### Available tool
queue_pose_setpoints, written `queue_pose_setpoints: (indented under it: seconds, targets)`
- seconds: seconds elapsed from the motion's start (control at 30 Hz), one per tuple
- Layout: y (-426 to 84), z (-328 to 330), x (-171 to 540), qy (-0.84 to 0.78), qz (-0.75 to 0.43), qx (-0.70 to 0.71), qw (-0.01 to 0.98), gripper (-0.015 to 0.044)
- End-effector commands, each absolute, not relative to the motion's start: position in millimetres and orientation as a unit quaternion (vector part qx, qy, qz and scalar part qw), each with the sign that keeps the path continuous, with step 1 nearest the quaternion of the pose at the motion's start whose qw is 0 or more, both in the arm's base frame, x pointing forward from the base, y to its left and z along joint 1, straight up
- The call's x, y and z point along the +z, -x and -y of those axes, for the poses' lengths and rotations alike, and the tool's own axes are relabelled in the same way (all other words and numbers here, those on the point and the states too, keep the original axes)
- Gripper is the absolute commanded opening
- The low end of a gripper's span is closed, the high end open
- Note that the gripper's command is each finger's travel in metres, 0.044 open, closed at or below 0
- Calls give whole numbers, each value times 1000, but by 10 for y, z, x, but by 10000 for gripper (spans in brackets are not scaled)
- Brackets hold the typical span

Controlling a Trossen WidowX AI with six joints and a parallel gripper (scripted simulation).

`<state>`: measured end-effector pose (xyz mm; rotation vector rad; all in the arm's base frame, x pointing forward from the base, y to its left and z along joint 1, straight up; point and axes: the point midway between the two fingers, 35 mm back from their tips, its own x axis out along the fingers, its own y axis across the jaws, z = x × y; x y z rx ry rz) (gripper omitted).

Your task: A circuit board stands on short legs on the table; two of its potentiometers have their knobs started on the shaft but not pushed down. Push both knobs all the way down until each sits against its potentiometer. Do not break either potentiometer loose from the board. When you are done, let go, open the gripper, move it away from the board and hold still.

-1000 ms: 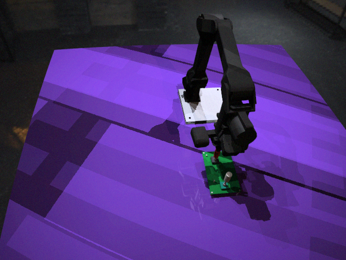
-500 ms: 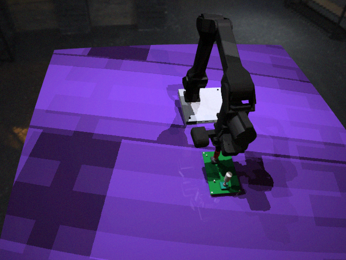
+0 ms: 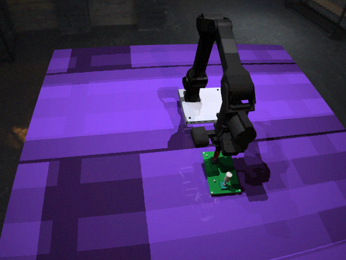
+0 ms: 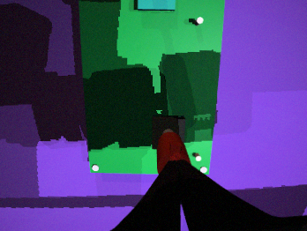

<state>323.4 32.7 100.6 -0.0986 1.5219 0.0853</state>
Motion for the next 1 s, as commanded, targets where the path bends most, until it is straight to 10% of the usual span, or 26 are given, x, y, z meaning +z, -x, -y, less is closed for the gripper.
queue_pose_setpoints:
  seconds: [0.0, 0.97]
  targets:
    - [-3249, -338, 925, 41, -691, 40, 721, 0]
    - [-3252, -337, 852, 41, -691, 40, 721, 0]
